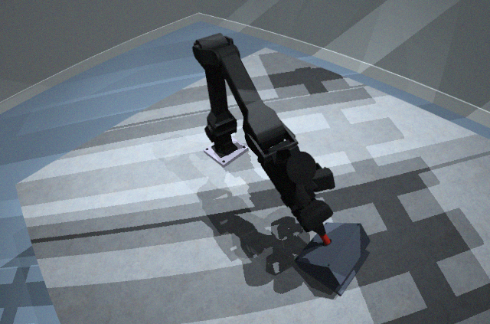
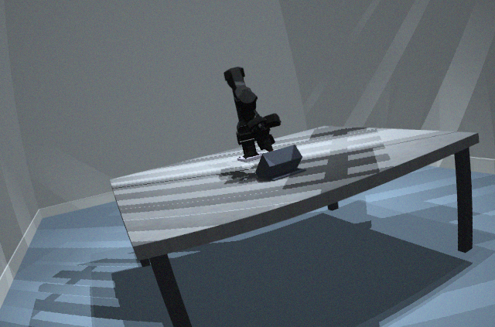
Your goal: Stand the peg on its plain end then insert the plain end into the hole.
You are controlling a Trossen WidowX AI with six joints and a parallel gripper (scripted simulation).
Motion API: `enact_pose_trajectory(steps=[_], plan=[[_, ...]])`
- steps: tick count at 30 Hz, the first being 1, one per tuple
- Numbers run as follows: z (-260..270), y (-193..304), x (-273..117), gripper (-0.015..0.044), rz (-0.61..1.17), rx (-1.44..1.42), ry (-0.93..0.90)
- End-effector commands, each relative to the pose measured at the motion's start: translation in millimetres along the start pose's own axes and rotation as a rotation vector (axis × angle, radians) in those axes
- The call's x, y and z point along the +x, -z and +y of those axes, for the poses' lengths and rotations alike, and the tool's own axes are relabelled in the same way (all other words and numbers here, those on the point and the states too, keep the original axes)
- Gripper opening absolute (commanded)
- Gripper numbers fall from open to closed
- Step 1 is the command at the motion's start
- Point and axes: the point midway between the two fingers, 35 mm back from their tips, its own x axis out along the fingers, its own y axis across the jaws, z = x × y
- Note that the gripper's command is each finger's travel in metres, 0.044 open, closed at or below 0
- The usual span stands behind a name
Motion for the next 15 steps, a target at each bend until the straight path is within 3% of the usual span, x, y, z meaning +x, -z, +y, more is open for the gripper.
enact_pose_trajectory(steps=[1, 15], plan=[[0.2, 1.0, 3.9, 0.0, 0.005, 0.004, -0.001], [0.4, 1.1, 10.8, 0.0, 0.005, 0.004, -0.001]])
